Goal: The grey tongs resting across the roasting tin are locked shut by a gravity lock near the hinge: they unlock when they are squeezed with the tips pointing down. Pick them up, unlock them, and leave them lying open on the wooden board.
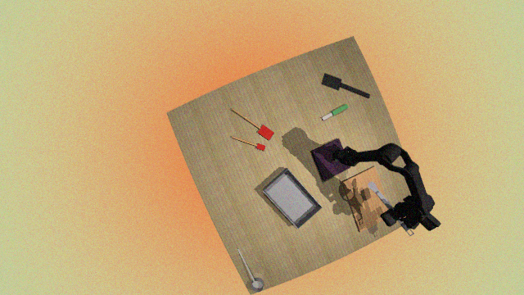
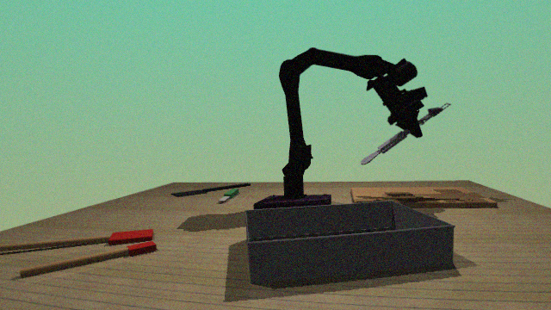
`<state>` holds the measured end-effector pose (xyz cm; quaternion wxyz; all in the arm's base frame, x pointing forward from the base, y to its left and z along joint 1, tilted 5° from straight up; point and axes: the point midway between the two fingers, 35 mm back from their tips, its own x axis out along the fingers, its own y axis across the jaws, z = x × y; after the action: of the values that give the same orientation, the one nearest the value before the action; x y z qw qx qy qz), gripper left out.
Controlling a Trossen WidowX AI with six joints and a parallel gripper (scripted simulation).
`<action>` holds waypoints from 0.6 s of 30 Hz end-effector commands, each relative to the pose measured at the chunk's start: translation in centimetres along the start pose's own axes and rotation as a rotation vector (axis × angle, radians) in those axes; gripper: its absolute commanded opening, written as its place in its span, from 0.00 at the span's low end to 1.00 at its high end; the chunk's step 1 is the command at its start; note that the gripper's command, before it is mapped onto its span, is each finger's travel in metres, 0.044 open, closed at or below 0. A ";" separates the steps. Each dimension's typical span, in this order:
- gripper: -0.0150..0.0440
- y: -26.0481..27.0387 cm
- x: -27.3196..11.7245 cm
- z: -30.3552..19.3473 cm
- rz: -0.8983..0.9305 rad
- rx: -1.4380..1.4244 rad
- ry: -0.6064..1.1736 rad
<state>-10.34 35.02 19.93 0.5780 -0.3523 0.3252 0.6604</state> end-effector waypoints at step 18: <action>0.00 -0.2 -3.0 0.1 -0.012 0.038 -0.398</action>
<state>-10.01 33.79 21.89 0.6321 -0.2330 0.2300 0.7023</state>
